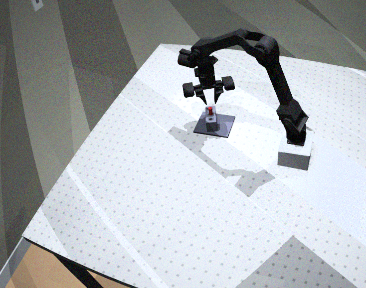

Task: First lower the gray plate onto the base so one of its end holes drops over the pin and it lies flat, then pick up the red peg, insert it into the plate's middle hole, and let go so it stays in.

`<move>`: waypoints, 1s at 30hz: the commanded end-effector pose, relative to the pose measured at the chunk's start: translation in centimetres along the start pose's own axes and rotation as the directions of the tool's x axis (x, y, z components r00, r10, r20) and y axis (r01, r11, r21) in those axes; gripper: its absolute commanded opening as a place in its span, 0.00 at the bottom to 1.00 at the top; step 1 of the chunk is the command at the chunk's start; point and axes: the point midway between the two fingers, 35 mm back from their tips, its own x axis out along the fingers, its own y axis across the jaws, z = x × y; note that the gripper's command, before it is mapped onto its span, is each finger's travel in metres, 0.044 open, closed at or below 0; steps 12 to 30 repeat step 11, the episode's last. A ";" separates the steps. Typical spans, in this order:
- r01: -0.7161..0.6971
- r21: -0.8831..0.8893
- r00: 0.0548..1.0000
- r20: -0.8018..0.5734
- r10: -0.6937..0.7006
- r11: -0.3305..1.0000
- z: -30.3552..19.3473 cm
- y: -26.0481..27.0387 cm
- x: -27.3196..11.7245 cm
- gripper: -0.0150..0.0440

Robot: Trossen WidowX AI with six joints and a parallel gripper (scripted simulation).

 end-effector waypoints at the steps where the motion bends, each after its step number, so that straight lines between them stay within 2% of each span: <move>1: -0.005 -0.003 1.000 -0.001 0.005 1.000 0.0 0.0 -0.4 0.51; 30: -0.005 -0.003 1.000 0.000 0.005 1.000 0.0 -0.2 -0.9 0.51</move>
